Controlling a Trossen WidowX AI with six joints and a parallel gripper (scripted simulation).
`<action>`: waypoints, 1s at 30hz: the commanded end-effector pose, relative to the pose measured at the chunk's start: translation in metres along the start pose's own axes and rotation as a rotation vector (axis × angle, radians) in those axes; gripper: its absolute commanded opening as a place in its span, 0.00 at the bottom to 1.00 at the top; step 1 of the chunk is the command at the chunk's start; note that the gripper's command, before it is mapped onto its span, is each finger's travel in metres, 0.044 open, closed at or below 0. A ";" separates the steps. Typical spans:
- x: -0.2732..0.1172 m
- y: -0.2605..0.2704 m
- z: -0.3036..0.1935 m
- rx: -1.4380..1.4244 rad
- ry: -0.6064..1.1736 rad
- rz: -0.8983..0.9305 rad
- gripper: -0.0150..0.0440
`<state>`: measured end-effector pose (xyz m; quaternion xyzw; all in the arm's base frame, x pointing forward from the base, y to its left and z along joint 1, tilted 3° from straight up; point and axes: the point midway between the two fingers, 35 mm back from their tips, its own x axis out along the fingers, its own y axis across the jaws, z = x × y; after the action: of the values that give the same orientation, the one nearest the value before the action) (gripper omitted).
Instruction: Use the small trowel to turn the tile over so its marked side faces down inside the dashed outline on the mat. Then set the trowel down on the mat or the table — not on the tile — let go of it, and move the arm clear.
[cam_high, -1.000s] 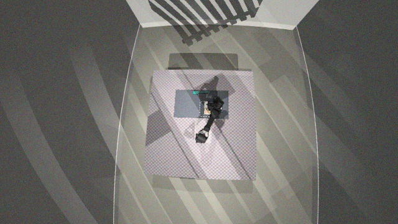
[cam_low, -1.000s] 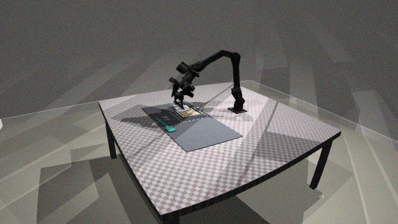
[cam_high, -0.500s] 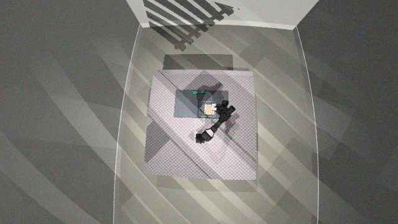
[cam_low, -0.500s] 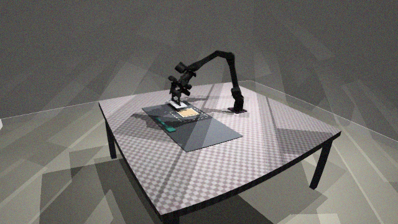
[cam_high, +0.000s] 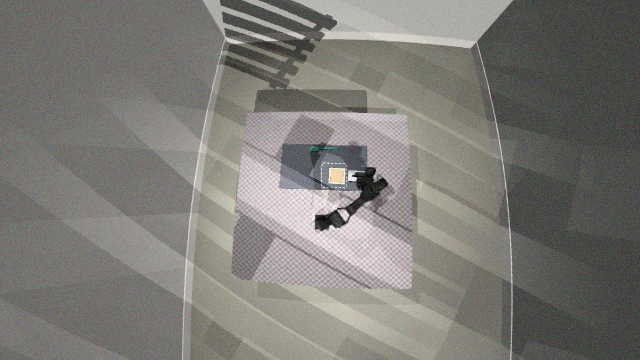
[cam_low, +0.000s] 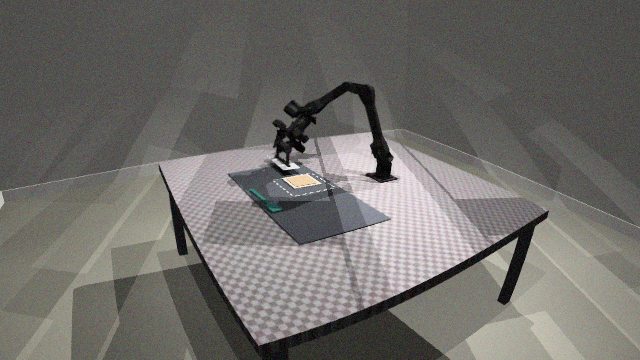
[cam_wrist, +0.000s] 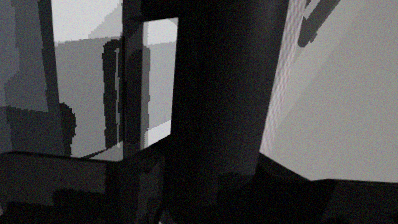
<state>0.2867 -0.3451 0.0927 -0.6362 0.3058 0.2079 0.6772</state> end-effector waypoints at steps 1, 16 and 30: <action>-0.003 -0.007 -0.001 -0.017 0.002 -0.019 0.25; 0.012 0.007 -0.002 -0.017 0.002 -0.018 0.25; 0.023 0.020 -0.001 -0.017 0.003 -0.018 0.25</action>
<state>0.2897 -0.3468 0.0632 -0.6416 0.3002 0.2041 0.6757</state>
